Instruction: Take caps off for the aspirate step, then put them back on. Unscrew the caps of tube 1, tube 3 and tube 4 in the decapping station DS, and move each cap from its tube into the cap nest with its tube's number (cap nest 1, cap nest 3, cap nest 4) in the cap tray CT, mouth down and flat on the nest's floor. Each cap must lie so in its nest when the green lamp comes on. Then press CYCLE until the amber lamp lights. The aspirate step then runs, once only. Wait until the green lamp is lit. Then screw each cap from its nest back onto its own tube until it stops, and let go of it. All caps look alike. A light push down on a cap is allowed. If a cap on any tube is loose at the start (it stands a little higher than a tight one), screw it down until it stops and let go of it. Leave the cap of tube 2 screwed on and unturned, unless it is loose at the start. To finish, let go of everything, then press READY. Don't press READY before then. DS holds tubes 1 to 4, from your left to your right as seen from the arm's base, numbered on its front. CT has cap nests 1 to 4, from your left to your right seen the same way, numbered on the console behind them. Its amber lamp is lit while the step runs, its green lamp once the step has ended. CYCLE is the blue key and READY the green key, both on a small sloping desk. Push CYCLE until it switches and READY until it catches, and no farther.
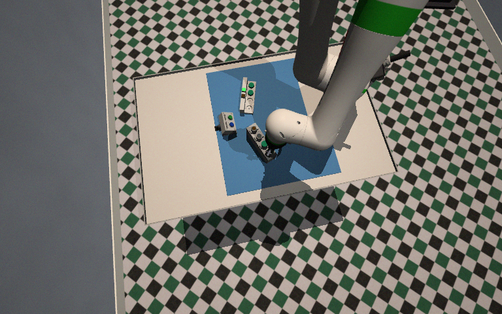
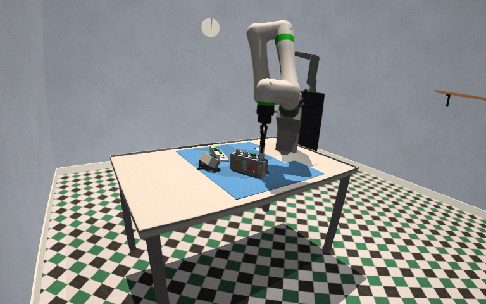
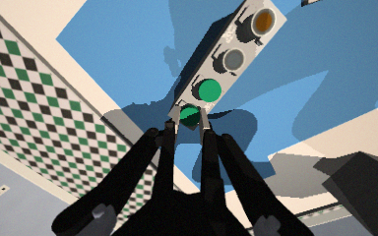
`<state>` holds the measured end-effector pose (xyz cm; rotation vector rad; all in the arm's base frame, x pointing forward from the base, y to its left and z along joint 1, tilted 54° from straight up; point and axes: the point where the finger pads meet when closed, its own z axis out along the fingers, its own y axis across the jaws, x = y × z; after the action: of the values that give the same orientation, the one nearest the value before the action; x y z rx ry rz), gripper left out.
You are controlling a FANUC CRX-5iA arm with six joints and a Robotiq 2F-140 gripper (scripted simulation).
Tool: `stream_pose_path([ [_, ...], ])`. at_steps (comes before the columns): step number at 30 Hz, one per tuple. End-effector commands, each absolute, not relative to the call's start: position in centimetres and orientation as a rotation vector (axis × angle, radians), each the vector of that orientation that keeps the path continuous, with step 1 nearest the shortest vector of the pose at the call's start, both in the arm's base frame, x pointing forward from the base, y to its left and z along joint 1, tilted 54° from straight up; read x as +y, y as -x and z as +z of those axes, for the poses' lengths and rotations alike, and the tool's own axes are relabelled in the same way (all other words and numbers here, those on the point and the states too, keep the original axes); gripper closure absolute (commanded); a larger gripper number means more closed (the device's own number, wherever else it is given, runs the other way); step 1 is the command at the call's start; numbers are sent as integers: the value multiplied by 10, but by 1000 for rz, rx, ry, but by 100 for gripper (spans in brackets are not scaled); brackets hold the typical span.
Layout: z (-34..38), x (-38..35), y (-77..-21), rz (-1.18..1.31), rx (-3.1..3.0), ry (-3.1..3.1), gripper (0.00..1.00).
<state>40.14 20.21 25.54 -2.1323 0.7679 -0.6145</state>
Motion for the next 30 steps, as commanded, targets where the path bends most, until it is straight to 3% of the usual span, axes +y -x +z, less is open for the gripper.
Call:
stream_pose_path([
  [1, 255, 202, -402, -612, 767, 2134, 100],
  [30, 255, 202, -402, -37, 1677, 1419, 100],
])
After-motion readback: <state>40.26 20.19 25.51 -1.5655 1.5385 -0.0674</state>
